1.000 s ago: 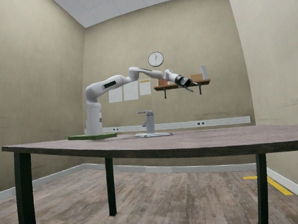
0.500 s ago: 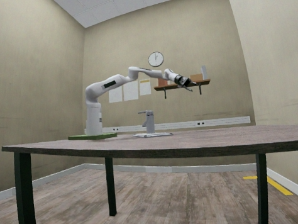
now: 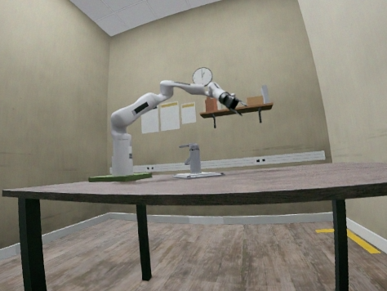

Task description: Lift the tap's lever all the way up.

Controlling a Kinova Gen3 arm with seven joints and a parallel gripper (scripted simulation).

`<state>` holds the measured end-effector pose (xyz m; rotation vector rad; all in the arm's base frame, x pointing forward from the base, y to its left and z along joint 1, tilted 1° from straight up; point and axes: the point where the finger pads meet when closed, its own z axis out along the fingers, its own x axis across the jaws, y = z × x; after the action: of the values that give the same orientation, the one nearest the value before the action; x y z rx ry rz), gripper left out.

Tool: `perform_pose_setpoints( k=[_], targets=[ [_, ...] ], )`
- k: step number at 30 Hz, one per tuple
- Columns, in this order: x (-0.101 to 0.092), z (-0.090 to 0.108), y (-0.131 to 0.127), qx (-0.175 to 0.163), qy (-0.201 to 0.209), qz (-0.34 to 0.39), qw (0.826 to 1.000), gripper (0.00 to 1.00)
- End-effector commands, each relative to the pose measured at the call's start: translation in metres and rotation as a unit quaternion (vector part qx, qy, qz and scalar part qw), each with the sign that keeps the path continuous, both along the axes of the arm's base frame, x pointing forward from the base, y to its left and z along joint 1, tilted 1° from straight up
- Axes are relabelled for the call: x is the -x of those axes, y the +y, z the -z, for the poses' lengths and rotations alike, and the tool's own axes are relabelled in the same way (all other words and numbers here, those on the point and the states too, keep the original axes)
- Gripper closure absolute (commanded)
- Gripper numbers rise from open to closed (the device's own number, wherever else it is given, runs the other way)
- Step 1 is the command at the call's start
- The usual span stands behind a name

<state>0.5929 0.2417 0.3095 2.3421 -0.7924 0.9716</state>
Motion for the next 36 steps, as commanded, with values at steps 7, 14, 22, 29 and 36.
perform_pose_setpoints(
  k=[7,14,22,29,36],
  targets=[
    [0.06,-0.008,-0.043,-0.132,-0.054,0.126,0.982,0.0],
    [0.095,-0.001,-0.067,-0.204,-0.072,0.206,0.954,0.0],
    [0.143,0.016,-0.093,-0.286,-0.085,0.312,0.902,0.0],
    [0.184,0.035,-0.11,-0.341,-0.086,0.399,0.847,0.0],
    [0.23,0.059,-0.122,-0.387,-0.078,0.493,0.775,0.0]
  ],
)
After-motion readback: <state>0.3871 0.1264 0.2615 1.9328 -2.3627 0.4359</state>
